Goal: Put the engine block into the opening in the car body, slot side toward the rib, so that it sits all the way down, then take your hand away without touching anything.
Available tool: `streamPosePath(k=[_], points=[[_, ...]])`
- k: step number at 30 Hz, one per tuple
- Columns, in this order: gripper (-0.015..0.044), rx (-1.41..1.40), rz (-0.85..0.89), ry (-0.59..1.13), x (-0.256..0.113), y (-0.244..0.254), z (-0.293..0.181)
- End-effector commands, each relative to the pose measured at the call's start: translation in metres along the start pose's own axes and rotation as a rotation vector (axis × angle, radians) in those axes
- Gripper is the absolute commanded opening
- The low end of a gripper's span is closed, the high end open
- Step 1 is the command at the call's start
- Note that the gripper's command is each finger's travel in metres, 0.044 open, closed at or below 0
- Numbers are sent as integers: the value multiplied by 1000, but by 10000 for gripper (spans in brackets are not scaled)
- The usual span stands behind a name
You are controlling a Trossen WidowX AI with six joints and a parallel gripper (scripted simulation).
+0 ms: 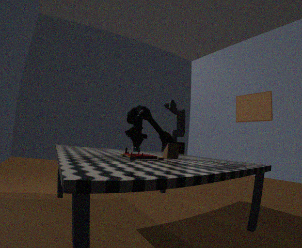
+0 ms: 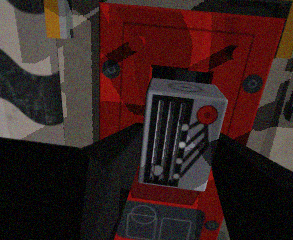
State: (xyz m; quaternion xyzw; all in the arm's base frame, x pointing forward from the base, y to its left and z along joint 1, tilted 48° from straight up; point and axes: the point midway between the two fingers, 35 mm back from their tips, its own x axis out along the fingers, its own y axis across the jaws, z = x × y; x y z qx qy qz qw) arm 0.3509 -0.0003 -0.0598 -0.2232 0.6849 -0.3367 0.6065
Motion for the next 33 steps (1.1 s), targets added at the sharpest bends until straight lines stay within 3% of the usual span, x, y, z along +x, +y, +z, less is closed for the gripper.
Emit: streamPosePath(k=[1,33], points=[[158,-9,4,0,0,1,0],[158,-9,4,0,7,1,0]])
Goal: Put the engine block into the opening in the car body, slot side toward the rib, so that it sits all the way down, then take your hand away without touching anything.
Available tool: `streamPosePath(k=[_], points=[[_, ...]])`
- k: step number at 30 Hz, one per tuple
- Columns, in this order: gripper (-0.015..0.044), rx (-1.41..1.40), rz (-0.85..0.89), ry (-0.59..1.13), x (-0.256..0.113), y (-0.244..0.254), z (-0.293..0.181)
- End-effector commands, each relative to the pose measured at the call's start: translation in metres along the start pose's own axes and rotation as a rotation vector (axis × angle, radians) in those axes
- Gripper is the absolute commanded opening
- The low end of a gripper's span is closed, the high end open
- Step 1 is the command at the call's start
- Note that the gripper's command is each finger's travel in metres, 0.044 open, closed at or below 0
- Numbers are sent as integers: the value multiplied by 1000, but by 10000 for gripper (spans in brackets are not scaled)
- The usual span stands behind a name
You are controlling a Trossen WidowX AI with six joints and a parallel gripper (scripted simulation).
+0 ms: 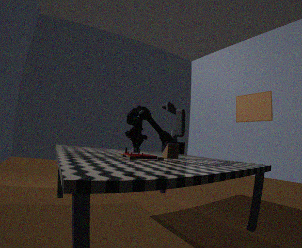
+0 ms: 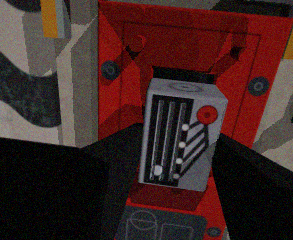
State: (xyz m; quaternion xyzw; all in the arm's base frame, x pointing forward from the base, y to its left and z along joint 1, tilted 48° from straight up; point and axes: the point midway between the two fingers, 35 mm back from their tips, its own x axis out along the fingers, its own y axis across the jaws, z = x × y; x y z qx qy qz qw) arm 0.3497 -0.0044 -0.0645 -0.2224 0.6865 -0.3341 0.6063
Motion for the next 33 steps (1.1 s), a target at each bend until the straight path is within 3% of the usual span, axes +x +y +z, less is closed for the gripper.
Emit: streamPosePath(k=[1,33], points=[[158,-6,-1,-1,1,0,0],[158,-5,-1,-1,10,0,0]])
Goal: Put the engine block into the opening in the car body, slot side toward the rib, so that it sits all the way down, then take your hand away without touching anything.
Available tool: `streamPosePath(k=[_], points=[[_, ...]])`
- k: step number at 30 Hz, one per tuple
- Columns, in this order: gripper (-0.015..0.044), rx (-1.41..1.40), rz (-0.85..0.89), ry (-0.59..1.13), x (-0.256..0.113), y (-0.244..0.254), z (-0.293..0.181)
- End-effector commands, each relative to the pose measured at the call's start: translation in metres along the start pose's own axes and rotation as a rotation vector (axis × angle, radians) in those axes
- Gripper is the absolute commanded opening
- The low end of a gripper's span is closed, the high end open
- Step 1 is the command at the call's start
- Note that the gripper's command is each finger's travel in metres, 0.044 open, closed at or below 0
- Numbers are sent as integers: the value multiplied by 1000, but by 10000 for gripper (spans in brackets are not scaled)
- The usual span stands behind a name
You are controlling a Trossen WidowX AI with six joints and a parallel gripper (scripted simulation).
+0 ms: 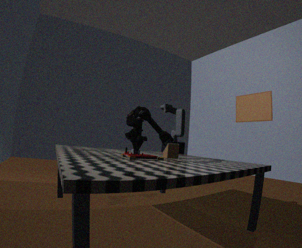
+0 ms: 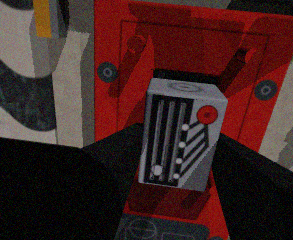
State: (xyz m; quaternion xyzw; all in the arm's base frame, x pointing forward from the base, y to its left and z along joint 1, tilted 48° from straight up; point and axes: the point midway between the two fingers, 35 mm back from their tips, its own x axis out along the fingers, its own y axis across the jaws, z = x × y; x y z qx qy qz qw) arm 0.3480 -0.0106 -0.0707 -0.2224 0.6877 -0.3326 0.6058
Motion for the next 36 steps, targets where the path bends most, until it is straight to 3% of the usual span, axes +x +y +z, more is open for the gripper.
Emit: streamPosePath(k=[1,33,36], points=[[158,-2,-3,-3,1,0,0],[158,-2,-3,-3,10,-1,1],[237,0,-1,-1,9,0,0]])
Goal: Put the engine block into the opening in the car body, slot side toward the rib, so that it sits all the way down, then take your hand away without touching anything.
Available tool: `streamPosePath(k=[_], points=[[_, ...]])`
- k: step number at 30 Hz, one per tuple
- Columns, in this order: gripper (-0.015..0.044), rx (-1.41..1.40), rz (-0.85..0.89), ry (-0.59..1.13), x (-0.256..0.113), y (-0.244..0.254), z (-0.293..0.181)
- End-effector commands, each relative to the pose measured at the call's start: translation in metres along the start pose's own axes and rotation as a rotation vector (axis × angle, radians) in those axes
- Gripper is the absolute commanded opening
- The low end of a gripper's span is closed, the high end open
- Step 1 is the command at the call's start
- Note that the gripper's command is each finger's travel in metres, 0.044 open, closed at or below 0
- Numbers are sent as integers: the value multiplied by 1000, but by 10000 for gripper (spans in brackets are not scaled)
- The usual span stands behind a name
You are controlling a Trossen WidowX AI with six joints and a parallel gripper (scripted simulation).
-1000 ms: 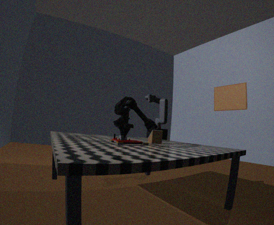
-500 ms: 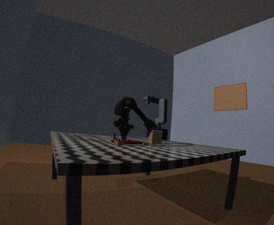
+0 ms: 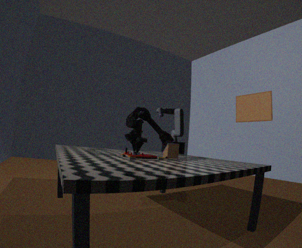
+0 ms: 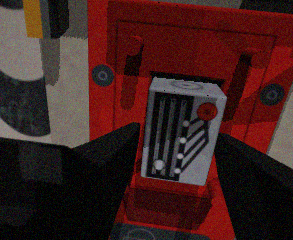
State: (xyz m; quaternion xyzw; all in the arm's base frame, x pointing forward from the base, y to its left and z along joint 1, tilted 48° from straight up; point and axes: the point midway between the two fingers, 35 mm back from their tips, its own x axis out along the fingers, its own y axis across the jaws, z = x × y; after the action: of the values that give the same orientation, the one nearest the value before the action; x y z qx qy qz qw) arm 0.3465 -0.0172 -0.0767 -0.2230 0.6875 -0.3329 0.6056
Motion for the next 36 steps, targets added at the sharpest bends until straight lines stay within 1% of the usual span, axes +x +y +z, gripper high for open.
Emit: streamPosePath(k=[1,8,17,20,24,36], points=[[263,0,0,0,0,0,0],[440,0,0,0,0,0,0],[440,0,0,0,0,0,0],[440,-2,-2,-2,-15,-2,1],[440,-2,-2,-2,-15,-2,1],[125,-2,-2,-2,-15,-2,1]])
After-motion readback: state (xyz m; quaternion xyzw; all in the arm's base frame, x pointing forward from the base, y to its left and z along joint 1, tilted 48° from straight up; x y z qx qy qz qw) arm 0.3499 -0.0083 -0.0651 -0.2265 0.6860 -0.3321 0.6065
